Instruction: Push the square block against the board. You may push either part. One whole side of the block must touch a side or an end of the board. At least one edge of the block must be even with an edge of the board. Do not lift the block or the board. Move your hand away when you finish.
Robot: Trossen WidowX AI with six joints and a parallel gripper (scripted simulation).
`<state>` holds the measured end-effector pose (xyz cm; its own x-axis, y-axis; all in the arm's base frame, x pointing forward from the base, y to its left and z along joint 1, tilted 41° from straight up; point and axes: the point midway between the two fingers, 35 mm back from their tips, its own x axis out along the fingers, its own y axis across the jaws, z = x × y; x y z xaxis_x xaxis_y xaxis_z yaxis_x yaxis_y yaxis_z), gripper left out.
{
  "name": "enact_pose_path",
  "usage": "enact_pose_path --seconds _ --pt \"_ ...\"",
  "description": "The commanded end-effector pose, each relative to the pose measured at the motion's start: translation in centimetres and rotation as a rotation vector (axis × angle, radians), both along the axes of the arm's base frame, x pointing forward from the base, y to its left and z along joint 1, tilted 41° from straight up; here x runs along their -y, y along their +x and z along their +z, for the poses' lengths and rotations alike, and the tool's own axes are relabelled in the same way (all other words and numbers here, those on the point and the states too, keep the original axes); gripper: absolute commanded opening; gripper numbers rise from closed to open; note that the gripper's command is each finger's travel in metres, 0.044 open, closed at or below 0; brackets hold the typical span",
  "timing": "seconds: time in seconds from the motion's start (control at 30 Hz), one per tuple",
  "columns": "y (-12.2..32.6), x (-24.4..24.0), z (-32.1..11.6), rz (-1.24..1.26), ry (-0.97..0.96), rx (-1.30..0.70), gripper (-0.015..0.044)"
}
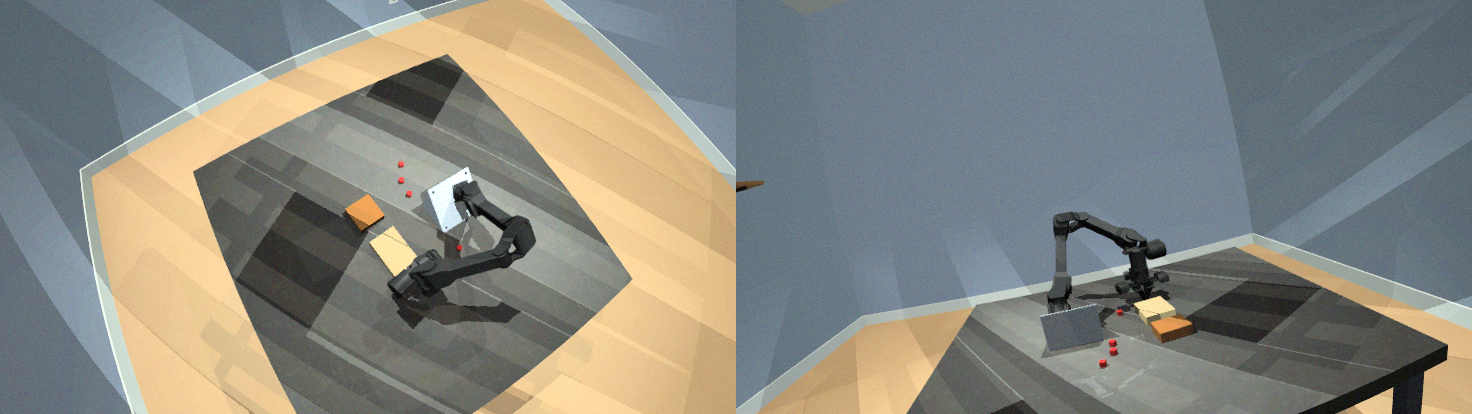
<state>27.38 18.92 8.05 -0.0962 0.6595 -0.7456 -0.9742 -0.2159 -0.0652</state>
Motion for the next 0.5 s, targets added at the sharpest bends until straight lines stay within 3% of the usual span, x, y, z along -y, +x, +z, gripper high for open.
enact_pose_path --seconds 0.0,0.47 --pt "0.10 0.26 -0.32 0.000 -0.003 0.002 0.0000" --pt "0.39 0.99 -1.02 0.000 -0.004 0.003 0.0000"
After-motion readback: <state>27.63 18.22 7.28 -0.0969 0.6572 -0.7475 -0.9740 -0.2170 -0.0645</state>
